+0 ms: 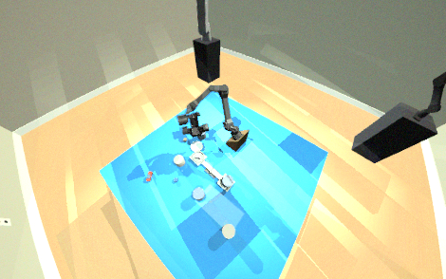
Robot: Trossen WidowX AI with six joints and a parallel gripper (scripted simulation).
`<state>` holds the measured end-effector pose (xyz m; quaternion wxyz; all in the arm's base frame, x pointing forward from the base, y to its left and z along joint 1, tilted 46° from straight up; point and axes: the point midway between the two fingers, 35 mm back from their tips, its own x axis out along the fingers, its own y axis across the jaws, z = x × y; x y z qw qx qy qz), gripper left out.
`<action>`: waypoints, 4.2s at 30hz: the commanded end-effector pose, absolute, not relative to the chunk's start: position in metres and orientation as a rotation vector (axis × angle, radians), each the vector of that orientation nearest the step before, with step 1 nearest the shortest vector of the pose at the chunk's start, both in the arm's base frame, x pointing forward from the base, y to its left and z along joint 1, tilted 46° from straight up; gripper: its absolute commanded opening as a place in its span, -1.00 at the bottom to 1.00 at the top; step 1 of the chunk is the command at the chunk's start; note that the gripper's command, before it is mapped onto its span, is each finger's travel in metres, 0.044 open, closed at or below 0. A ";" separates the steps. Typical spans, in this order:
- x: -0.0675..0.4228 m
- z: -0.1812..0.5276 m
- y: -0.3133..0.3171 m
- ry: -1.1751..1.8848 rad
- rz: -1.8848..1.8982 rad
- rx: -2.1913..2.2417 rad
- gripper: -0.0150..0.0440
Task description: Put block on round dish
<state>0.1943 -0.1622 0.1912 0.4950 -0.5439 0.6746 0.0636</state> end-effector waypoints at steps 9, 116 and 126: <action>0.229 0.180 -0.138 1.564 -0.174 -0.961 0.39; 0.308 0.123 -0.045 1.045 -1.159 0.076 -0.49; 0.304 0.156 -0.014 1.044 -1.162 0.072 -0.49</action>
